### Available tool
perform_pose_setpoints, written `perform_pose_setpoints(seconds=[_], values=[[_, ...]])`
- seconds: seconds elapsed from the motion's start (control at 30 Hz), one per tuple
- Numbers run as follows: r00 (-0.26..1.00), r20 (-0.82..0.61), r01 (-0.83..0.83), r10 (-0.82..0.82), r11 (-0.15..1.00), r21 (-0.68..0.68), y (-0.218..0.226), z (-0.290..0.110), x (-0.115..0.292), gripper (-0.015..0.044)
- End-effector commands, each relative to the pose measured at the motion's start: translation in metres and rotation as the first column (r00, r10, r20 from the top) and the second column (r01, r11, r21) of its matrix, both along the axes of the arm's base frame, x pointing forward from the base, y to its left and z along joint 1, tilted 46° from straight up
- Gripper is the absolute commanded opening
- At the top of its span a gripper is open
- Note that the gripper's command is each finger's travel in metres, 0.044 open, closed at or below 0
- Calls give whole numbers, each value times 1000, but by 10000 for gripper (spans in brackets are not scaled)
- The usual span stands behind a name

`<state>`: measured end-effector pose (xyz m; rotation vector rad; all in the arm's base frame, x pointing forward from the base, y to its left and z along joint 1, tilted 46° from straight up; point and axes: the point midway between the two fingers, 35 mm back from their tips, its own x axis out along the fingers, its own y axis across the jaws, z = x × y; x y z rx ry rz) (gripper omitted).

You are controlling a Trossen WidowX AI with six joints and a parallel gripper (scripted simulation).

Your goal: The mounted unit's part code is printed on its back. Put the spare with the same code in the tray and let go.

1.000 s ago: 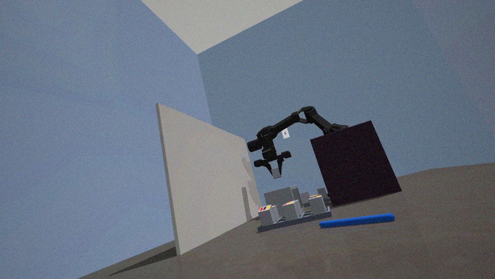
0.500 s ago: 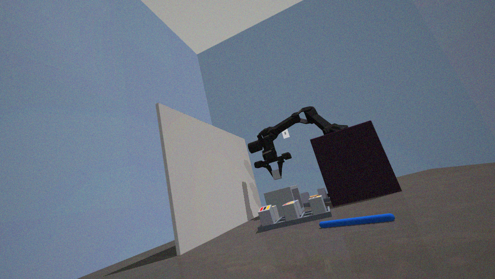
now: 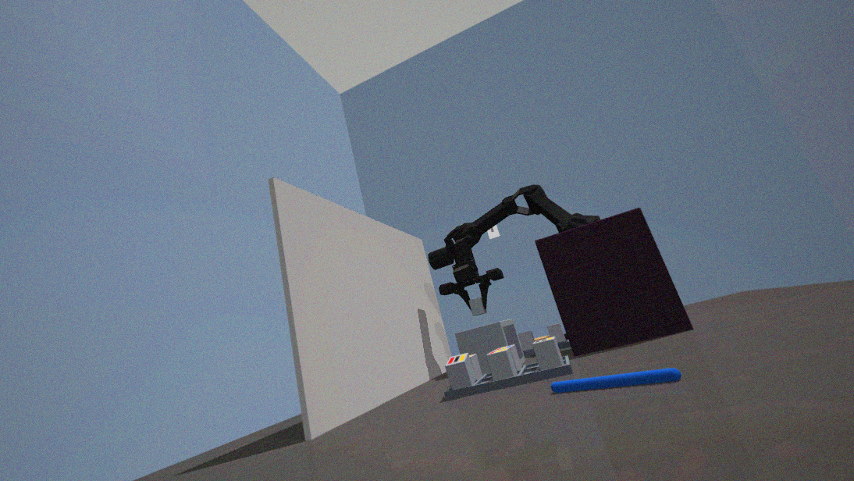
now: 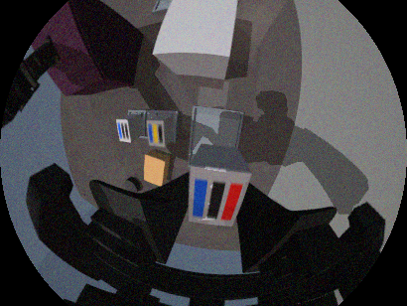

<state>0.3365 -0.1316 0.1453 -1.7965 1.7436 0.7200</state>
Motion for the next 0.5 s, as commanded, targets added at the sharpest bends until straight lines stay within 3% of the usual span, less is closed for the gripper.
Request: perform_pose_setpoints(seconds=[0.0, 0.47], values=[[1000, -5, -6, 6, 1000, 4, -2, -5, 1, 0], [1000, -5, -6, 6, 1000, 6, -12, -16, 3, 0]])
